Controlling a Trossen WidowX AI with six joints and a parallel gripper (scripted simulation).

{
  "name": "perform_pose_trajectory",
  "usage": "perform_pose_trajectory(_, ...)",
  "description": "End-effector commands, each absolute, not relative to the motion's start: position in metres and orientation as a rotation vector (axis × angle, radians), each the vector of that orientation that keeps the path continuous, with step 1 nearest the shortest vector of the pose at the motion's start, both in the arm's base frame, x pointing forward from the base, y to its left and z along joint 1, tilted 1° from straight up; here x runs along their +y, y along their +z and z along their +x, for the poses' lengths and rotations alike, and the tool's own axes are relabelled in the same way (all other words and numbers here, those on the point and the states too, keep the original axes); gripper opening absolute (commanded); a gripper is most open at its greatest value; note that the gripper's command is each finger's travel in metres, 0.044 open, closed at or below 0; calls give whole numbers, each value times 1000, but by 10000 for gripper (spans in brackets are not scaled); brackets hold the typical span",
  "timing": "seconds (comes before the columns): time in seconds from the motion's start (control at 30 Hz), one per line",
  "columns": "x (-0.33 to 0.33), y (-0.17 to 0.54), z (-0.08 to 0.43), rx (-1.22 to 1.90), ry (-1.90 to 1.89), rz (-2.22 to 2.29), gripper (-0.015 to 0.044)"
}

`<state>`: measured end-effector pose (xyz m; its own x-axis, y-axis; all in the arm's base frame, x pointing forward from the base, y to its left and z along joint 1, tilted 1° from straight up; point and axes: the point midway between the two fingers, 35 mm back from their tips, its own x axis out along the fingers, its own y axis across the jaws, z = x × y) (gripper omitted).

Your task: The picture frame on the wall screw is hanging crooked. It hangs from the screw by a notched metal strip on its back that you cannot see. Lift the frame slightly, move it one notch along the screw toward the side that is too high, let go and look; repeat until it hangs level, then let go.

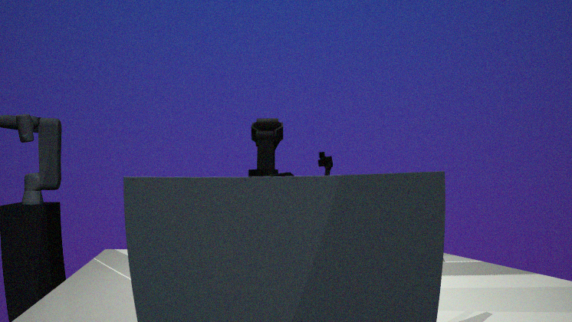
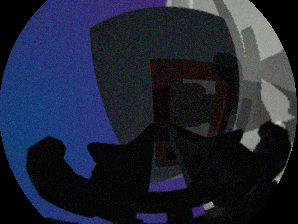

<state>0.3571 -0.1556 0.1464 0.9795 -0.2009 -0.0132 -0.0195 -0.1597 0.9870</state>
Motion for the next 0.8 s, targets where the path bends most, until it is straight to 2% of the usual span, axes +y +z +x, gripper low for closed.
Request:
perform_pose_trajectory(0.0,-158,159,357,-191,-138,1716,0)
perform_pose_trajectory(0.77,-157,157,357,-191,-138,1716,0)
